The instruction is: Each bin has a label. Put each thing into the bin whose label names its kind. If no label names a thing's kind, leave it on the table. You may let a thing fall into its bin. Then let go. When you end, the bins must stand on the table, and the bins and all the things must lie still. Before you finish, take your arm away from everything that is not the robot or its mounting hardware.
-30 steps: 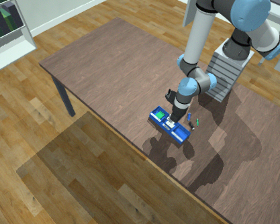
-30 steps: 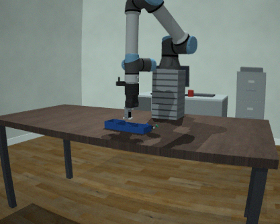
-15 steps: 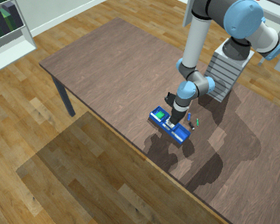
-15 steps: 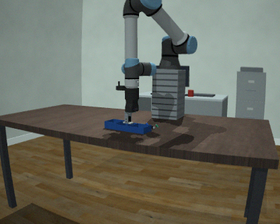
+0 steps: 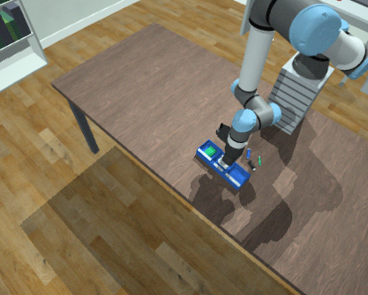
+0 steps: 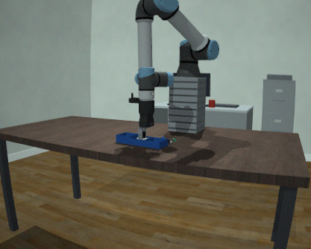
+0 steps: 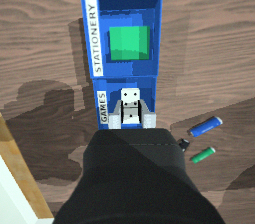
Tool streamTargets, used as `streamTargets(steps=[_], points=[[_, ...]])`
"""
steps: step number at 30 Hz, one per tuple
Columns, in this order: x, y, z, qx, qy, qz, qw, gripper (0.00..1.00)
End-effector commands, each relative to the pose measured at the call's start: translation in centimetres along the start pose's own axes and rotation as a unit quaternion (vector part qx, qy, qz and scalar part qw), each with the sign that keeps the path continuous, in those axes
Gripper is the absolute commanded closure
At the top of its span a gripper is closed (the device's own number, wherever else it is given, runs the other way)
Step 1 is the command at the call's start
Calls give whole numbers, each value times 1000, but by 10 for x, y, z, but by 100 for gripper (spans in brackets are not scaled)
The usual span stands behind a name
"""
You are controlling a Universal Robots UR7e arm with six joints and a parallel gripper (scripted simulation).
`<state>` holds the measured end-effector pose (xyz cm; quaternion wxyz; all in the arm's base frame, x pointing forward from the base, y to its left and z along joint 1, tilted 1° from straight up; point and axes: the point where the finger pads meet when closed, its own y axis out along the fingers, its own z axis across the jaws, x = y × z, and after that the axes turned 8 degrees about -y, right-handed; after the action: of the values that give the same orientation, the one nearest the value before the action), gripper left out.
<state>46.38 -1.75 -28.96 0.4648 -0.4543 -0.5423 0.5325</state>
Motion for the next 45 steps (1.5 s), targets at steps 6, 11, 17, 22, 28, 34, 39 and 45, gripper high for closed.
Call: streamTargets(steps=[6,11,17,22,28,34,39,45], points=[[0,-1,0,-1,0,0,1000,35],[0,-1,0,-1,0,0,1000,35],[0,-1,0,-1,0,0,1000,35],[0,-2,0,-1,0,0,1000,35],[0,-9,0,-1,0,0,1000,35],[0,-15,0,-1,0,0,1000,35],[0,-22,0,-1,0,0,1000,35],[0,-29,0,-1,0,0,1000,35]])
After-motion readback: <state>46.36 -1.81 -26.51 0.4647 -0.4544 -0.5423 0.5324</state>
